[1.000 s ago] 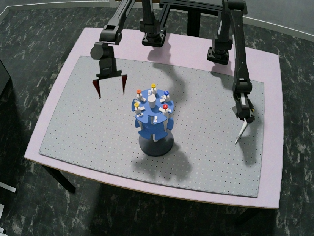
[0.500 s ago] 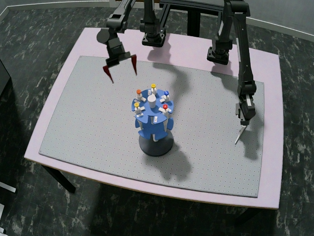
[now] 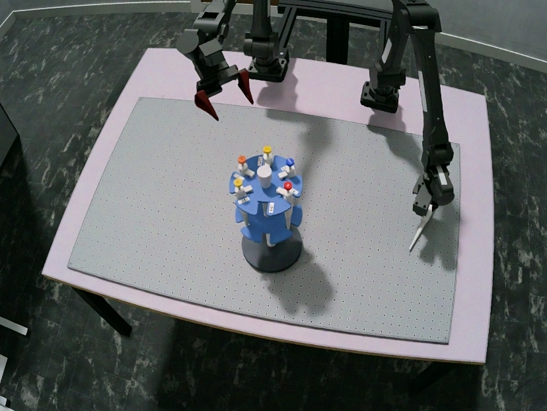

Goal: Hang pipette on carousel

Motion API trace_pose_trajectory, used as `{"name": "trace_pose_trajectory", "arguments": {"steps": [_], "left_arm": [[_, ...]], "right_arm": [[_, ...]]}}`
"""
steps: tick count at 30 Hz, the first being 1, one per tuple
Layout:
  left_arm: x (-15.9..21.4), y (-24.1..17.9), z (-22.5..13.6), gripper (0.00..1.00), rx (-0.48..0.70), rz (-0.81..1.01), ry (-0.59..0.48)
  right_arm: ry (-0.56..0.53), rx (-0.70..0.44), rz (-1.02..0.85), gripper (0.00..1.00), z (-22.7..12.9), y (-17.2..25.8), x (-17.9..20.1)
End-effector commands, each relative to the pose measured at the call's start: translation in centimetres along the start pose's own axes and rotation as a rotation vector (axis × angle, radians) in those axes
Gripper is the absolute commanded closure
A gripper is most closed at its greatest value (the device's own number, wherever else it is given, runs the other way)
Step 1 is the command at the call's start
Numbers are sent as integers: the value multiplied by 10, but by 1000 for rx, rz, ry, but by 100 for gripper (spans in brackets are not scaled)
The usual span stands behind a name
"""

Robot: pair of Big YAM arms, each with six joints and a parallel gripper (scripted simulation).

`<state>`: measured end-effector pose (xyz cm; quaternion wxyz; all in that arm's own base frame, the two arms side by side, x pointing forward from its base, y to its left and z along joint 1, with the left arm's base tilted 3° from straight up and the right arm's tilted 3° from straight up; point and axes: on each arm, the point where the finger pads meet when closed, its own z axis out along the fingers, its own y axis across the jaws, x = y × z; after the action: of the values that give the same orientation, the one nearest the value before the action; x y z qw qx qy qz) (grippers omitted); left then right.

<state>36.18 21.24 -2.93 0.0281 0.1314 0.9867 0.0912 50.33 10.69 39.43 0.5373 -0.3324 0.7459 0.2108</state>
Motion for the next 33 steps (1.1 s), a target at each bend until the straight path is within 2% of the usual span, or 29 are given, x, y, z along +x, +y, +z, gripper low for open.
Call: {"name": "trace_pose_trajectory", "arguments": {"steps": [1, 7, 9, 13, 26, 33], "left_arm": [[-7, 11, 2, 68, -6, 43, -24], [-8, 8, 2, 68, -2, 48, -21], [-8, 8, 2, 68, -2, 48, -21], [-8, 8, 2, 68, -3, 48, -20], [-11, 10, -5, 68, -14, 50, -31], [-11, 10, -5, 68, -14, 50, -31]], "right_arm": [[-40, 16, 134, 14, 15, -16, 7], [-113, 61, 326, 14, 36, -49, 31], [-113, 61, 326, 14, 36, -49, 31], [-167, 76, 441, 14, 48, -66, 47], [-273, 76, 660, 14, 67, -92, 85], [-364, 60, 824, 14, 73, -105, 113]]}}
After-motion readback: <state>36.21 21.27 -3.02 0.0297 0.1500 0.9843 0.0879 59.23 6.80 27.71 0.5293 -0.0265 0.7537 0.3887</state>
